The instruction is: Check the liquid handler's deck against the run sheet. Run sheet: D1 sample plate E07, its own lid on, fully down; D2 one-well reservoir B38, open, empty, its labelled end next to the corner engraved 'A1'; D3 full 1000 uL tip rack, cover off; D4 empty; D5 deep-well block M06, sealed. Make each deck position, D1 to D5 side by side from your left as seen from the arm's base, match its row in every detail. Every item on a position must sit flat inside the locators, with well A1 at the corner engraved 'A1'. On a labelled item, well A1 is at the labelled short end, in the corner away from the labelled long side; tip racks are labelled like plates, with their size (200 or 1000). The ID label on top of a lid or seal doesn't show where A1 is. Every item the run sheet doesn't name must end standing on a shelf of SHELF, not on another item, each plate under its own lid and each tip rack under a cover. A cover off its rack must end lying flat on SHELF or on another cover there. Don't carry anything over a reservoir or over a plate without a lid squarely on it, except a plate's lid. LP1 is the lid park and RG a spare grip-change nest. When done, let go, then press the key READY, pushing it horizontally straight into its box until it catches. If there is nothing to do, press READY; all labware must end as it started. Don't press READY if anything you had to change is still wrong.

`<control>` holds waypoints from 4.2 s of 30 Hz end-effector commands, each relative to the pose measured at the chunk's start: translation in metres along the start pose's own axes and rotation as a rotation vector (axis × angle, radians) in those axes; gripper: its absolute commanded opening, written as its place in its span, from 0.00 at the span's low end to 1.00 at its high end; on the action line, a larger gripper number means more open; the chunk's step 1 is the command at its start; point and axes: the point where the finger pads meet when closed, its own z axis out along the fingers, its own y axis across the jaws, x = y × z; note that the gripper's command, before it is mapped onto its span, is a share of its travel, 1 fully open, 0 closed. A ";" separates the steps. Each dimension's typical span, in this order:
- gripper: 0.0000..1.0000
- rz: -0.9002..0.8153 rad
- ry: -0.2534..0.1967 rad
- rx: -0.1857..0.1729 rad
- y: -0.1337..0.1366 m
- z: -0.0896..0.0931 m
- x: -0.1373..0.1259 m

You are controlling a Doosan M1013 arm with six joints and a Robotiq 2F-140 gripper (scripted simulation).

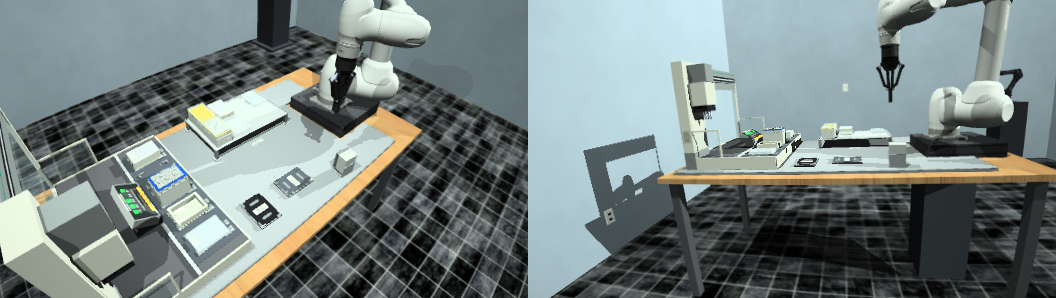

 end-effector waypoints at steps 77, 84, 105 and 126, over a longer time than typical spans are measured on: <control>0.10 0.000 0.001 -0.001 -0.024 0.106 -0.003; 0.10 0.000 0.001 -0.001 -0.024 0.114 -0.003; 0.10 0.000 0.001 -0.001 -0.024 0.146 -0.003; 0.10 0.000 0.001 -0.001 -0.024 0.178 -0.003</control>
